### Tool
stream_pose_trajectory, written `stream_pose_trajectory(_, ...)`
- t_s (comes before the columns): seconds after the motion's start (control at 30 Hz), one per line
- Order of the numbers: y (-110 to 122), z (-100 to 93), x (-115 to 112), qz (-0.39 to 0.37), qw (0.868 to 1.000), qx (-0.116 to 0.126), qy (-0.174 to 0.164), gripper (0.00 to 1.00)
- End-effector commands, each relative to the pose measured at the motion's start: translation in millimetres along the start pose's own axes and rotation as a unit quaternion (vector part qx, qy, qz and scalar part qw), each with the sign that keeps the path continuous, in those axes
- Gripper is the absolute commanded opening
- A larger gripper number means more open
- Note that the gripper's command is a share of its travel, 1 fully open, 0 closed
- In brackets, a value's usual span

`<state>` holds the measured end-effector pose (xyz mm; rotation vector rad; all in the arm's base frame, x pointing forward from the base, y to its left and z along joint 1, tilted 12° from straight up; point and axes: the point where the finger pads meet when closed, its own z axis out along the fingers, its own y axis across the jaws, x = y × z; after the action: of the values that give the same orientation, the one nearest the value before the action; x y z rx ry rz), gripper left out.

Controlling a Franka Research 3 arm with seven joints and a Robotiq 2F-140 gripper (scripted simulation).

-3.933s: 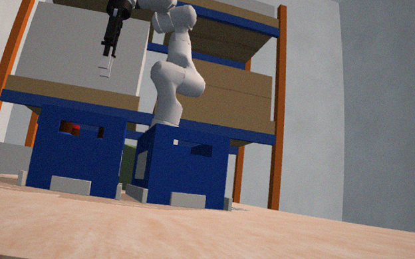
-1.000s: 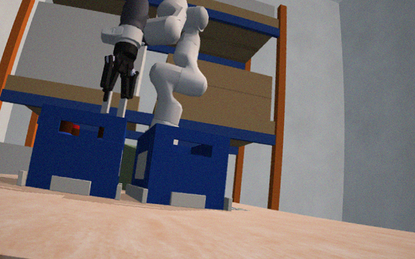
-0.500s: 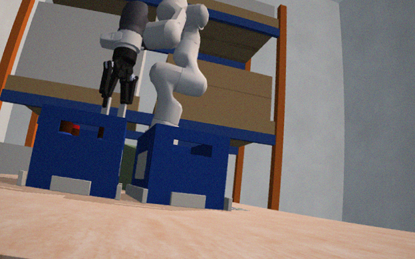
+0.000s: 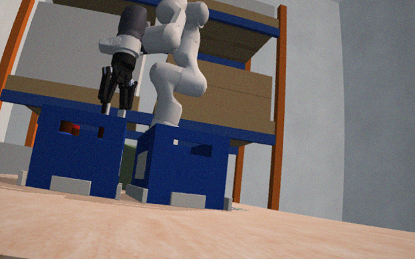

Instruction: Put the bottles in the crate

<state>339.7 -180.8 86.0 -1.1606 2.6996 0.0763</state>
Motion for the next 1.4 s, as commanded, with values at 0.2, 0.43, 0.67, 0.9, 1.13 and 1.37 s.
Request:
stream_pose_trajectory(0.2,-3,12.0,-1,-0.004,1.0,0.004,-0.003,0.38)
stream_pose_trajectory(0.43,-3,20.0,-1,-0.004,1.0,0.004,-0.003,0.38)
stream_pose_trajectory(0.67,-3,28.0,-1,-0.004,1.0,0.004,-0.003,0.38)
stream_pose_trajectory(0.9,-3,37.3,-1,-0.004,1.0,0.004,-0.003,0.38)
stream_pose_trajectory(1.13,-3,44.0,-1,-0.004,1.0,0.004,-0.003,0.38)
stream_pose_trajectory(1.37,-3,47.3,-1,-0.004,1.0,0.004,-0.003,0.38)
